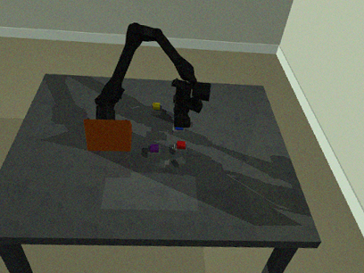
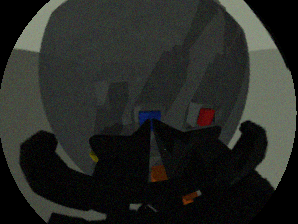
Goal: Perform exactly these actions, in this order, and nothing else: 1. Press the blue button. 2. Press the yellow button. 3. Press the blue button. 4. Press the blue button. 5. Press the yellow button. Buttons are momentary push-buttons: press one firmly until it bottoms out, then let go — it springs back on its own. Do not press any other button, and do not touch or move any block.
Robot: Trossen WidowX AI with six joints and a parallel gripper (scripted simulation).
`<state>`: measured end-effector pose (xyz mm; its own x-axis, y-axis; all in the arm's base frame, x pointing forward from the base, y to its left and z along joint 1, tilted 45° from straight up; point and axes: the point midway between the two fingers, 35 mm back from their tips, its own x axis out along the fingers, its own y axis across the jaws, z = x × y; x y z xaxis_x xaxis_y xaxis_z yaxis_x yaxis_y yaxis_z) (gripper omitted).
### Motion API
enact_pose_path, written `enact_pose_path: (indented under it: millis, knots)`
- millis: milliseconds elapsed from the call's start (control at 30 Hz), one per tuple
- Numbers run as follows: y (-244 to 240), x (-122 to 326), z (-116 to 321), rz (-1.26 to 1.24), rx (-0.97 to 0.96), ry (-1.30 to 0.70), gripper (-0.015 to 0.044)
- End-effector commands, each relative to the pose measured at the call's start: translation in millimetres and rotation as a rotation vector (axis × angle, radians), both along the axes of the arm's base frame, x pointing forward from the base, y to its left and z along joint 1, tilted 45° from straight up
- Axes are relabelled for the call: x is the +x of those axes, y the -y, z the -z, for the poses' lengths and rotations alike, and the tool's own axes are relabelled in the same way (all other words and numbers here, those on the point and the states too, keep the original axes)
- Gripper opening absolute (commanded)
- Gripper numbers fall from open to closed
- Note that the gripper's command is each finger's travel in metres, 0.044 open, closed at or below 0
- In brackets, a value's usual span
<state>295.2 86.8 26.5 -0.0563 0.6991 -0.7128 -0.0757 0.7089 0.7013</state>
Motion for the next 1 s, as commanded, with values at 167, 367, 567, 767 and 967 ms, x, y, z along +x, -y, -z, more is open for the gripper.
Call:
enact_pose_path:
  millis: [167, 367, 567, 767, 967]
  knots:
    - [-2, -2, 1, -0.002, 0.005, -0.007, 0.0020]
    - [22, 1, -23, -0.002, 0.003, -0.008, 0.0020]
    - [20, 0, -22, -0.002, 0.003, -0.008, 0.0020]
    - [13, 0, -15, -0.002, 0.003, -0.007, 0.0020]
    - [6, 0, -8, -0.002, 0.004, -0.007, 0.0020]
